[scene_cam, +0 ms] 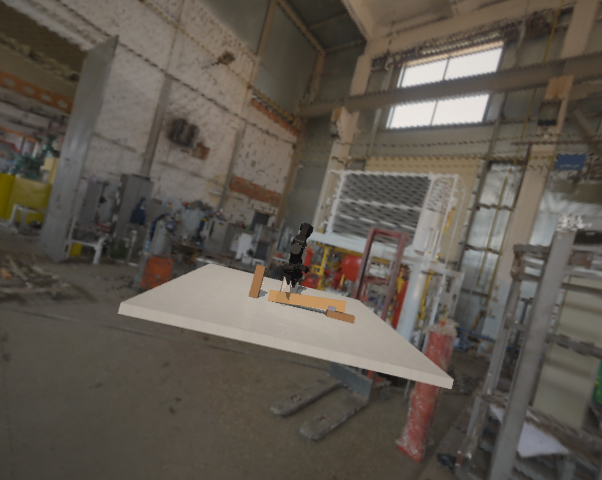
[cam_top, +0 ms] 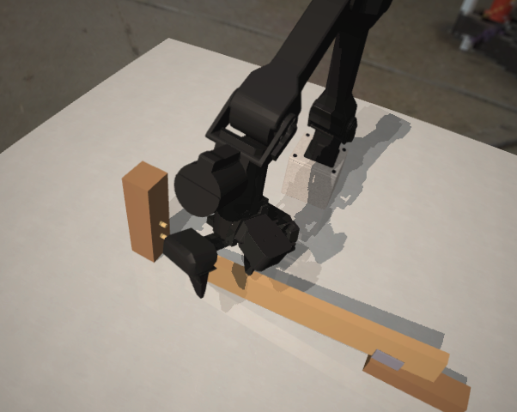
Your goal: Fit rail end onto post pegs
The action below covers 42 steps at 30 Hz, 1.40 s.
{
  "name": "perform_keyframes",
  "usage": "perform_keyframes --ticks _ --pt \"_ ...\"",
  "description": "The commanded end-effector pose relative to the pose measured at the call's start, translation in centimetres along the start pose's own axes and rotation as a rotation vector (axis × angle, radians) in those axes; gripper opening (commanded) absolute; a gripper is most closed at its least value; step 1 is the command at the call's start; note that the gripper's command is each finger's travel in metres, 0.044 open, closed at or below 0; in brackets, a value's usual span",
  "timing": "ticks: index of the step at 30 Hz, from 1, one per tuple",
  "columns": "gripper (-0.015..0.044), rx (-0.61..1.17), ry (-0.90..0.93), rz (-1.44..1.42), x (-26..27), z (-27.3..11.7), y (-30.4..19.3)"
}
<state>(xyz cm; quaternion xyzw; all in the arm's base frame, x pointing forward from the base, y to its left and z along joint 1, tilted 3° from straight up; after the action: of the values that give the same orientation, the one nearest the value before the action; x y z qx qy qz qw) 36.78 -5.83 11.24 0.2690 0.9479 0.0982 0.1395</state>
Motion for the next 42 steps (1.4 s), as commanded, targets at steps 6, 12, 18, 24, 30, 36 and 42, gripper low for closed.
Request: perform_keyframes --ticks 6,12,18,24,30,36,42 --pt "0.044 0.182 0.269 -0.338 4.4 1.3 -1.6" --pt "0.044 0.182 0.269 -0.338 4.5 1.5 -1.6" --pt "0.044 0.182 0.269 -0.338 4.6 2.5 -1.8" --pt "0.044 0.182 0.269 -0.338 4.8 3.4 -2.0" --pt "0.044 0.182 0.269 -0.338 5.0 4.4 -2.2" --pt "0.044 0.182 0.269 -0.338 5.2 5.3 -2.4" --pt "0.044 0.182 0.27 -0.338 5.5 6.2 -2.7"
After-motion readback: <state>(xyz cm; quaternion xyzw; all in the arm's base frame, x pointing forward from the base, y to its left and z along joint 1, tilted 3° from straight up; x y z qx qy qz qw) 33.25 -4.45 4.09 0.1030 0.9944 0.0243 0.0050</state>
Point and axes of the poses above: the point midway between the two fingers, 35 mm back from their tips, its own z axis out along the fingers, its own x axis across the jaws, y = z × x, the point moved 6 cm from there along -z, back along the fingers, and after that the axes turned 5 degrees about z, right-handed, at the moved point
